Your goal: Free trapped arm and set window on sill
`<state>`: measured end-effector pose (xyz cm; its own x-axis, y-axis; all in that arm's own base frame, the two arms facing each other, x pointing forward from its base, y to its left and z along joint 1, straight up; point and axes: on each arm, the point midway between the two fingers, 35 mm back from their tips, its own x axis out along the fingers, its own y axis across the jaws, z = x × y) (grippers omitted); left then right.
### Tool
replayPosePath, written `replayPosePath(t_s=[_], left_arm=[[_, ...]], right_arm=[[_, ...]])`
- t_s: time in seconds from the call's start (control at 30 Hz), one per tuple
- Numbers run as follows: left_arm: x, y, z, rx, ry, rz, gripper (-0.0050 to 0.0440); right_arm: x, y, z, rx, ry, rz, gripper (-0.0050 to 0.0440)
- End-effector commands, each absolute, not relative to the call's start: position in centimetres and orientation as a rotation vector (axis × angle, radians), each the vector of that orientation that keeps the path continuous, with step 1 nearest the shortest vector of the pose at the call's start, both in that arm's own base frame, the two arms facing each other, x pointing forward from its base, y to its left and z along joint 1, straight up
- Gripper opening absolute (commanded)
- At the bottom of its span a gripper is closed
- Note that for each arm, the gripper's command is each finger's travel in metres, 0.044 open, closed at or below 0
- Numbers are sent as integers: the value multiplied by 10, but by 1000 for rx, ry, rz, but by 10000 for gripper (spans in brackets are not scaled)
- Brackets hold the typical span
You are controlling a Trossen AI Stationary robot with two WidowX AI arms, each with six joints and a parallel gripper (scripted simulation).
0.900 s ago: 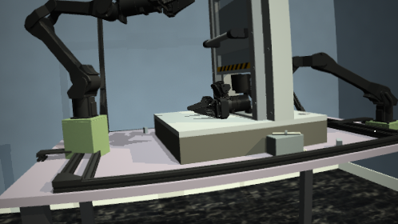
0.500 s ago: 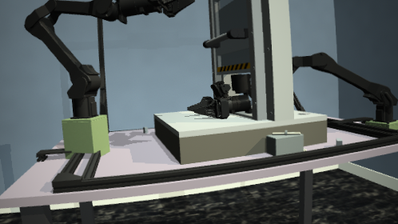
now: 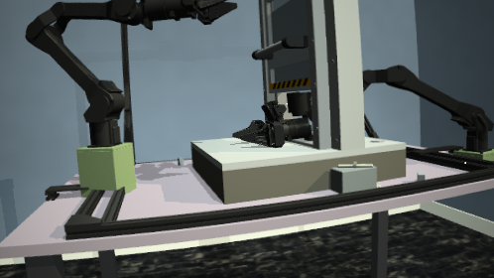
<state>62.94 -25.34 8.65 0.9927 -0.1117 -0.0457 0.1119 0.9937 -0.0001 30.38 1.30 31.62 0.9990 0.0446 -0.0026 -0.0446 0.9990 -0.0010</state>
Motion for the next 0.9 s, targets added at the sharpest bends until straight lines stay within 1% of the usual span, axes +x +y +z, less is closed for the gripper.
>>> replayPosePath(t_s=[0.0,0.13,0.2,0.23,0.37,0.57,0.87], left_arm=[[630,-253,87,-3,45,-111,400],[630,-253,87,-3,45,-111,400],[630,-253,87,-3,45,-111,400],[630,-253,87,-3,45,-111,400],[630,-253,87,-3,45,-111,400],[630,-253,87,-3,45,-111,400],[630,-253,87,-3,45,-111,400]], right_arm=[[274,37,322,-8,23,143,400],[243,55,319,-16,63,235,400],[243,55,319,-16,63,235,400],[235,58,309,-22,112,255,400],[197,70,302,-36,149,359,400],[156,76,280,-61,239,459,400],[151,76,277,-65,248,474,400]])
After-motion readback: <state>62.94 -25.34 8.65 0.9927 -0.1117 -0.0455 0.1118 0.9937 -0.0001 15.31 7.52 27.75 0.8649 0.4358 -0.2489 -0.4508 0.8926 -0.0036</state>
